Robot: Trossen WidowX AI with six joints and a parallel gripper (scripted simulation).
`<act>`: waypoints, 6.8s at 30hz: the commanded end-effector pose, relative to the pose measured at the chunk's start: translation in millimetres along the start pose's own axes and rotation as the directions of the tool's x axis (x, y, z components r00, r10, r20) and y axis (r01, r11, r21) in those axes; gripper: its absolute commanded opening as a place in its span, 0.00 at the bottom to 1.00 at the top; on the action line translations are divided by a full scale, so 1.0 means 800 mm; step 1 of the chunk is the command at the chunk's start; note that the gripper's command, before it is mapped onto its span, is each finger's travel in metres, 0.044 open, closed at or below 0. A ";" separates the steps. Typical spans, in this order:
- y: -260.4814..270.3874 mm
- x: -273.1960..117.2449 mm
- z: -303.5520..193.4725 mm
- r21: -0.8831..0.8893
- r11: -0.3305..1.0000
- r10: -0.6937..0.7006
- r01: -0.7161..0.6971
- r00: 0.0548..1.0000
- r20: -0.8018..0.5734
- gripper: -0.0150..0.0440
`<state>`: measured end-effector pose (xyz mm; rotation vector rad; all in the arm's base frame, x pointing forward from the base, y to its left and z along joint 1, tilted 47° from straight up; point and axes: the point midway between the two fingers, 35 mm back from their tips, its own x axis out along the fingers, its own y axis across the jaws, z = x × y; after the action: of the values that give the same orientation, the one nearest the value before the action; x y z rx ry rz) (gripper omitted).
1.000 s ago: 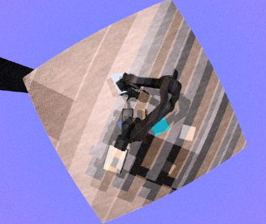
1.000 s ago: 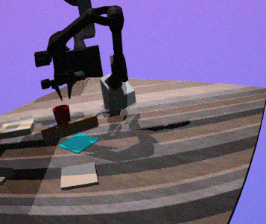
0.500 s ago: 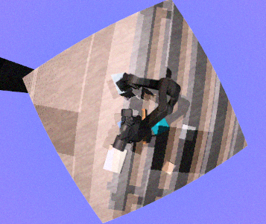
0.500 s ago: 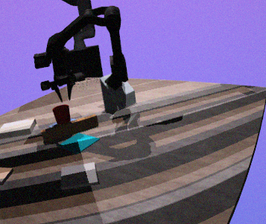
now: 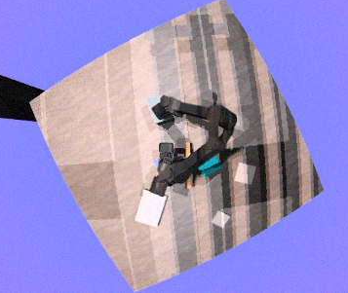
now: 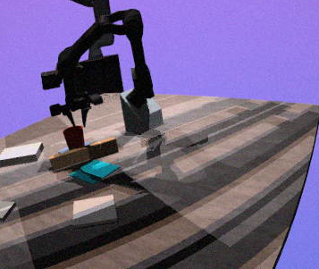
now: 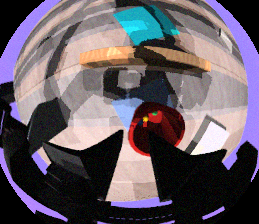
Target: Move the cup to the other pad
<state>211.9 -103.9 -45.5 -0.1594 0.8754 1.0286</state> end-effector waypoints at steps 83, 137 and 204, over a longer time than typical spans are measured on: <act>0.001 -0.041 -0.002 0.019 1.000 0.011 -0.011 1.000 0.010 0.25; 0.012 -0.045 0.174 0.011 1.000 0.014 -0.014 1.000 0.013 0.25; 0.020 0.015 0.269 0.009 1.000 0.014 -0.014 1.000 0.019 0.25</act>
<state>321.8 15.1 97.4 -0.1465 0.8618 1.0350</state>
